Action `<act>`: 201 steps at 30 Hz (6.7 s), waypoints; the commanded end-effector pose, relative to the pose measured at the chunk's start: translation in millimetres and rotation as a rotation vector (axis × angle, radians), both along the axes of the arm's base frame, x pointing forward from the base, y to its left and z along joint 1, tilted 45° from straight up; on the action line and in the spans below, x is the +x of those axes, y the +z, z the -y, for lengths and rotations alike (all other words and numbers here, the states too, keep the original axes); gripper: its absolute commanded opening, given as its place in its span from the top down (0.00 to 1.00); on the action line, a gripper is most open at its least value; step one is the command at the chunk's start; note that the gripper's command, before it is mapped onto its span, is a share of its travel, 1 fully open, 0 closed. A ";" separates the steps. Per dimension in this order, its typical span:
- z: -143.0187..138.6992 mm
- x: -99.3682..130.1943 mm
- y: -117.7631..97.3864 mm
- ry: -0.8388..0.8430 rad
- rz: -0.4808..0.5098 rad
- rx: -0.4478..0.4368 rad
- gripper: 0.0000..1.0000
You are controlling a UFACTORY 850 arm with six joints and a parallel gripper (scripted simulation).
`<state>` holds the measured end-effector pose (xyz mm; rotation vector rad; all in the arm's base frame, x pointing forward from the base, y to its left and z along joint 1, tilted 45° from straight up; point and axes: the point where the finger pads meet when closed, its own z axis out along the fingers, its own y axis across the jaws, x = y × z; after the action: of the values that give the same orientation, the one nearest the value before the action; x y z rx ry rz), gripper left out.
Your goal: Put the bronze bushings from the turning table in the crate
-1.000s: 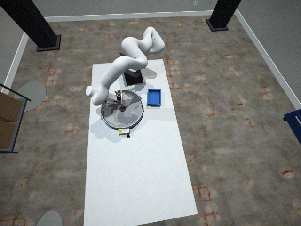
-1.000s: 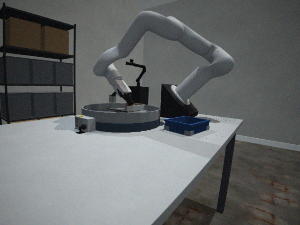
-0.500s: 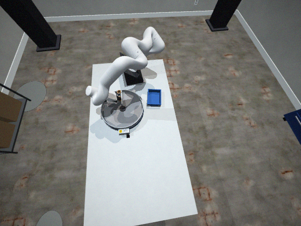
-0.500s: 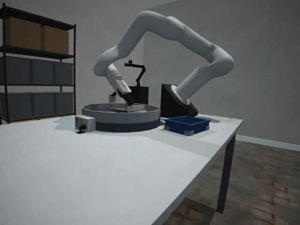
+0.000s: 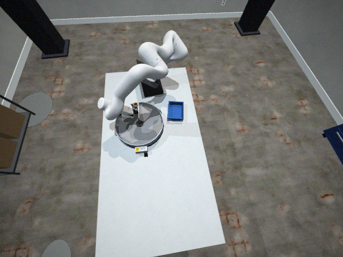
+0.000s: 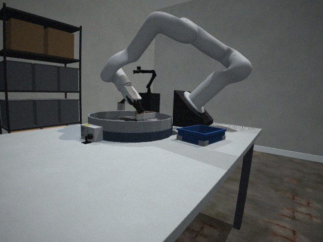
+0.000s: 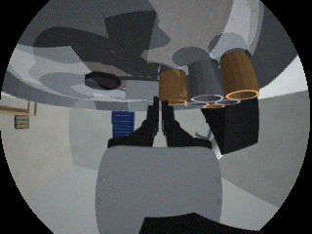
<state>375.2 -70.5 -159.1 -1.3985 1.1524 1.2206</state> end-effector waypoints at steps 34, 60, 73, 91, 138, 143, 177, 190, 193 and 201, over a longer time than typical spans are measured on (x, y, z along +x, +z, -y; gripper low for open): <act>49.0 3.9 48.3 0.001 0.001 -0.001 1.00; 1.2 8.2 96.0 0.001 0.001 -0.001 1.00; -67.1 14.3 164.1 0.001 0.001 -0.001 1.00; -168.3 23.3 265.1 0.001 0.001 -0.001 1.00; -256.8 23.5 265.8 0.001 0.001 -0.001 1.00; -259.4 23.3 263.2 0.001 0.001 -0.001 1.00; -275.1 22.0 247.6 0.001 0.001 -0.001 1.00; -286.7 21.0 236.0 0.001 0.001 -0.001 1.00; -288.3 20.9 234.5 0.001 0.001 -0.001 1.00; -289.2 20.8 233.5 0.001 0.001 -0.001 1.00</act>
<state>395.5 218.8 74.3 -1.4006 1.1519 1.2217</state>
